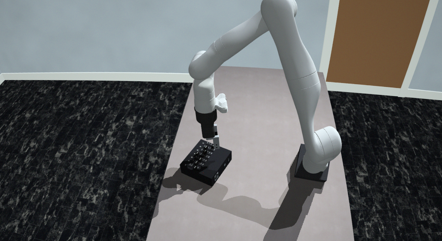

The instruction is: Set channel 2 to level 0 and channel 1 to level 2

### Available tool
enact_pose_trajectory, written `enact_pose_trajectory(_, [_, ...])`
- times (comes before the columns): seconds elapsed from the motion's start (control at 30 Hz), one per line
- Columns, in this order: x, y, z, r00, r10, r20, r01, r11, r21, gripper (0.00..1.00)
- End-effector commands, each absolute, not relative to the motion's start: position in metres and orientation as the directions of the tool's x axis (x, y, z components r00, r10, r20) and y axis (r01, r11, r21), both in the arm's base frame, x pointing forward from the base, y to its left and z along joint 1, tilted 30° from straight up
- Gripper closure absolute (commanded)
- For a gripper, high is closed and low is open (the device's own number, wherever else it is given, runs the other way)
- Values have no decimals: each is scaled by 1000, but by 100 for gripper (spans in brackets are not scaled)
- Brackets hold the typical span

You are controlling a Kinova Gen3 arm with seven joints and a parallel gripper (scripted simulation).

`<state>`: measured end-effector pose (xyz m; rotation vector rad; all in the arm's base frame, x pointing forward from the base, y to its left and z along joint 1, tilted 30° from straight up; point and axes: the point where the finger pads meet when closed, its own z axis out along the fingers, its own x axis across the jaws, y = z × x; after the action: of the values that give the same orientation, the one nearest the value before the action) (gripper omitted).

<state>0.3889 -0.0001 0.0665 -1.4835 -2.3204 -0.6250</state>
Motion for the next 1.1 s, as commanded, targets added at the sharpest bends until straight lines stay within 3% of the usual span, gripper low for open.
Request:
enact_pose_trajectory(0.0, [388,-2,62,-327,808,490,945,295,143,0])
enact_pose_trajectory(0.33, [387,-8,46,28,865,500,1000,-18,-24,0])
enact_pose_trajectory(0.7, [388,-13,40,187,854,485,982,-162,-93,0])
enact_pose_trajectory(1.07, [388,-14,39,215,850,481,977,-188,-105,0])
